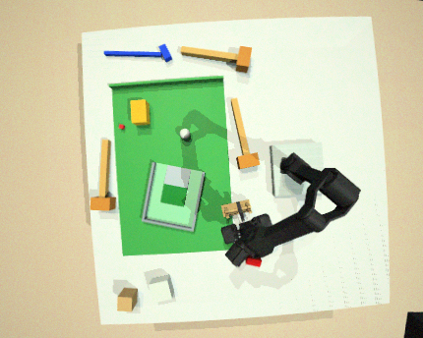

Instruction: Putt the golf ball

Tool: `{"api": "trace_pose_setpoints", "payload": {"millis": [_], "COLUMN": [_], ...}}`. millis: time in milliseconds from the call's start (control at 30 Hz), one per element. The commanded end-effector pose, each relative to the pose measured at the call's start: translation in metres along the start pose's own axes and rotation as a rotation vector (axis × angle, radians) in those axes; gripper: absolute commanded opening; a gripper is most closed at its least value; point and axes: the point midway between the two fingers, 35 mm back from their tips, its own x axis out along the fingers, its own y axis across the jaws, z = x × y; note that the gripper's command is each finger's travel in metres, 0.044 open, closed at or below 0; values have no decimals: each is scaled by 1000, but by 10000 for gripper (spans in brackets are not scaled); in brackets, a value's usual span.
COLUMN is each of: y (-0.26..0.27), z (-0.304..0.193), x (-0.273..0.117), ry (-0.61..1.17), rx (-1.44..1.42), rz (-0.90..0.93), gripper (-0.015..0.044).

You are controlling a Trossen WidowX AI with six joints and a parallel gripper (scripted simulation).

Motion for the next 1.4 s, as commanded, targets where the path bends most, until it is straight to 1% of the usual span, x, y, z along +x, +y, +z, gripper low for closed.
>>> {"api": "trace_pose_setpoints", "payload": {"millis": [0,200,433,600,1033,1200,1233,1367], "y": [0,0,0,-2,-1,0,0,-5], "z": [0,0,0,3,11,11,9,2], "x": [0,0,0,-14,-95,-100,-90,-92], "ry": [-1,-1,-1,-1,-1,-1,11,3], "rx": [0,0,0,0,0,0,1,70], "rz": [-1,-1,-1,0,4,5,17,22], "gripper": [204,46,0,0,0,0,0,0]}}
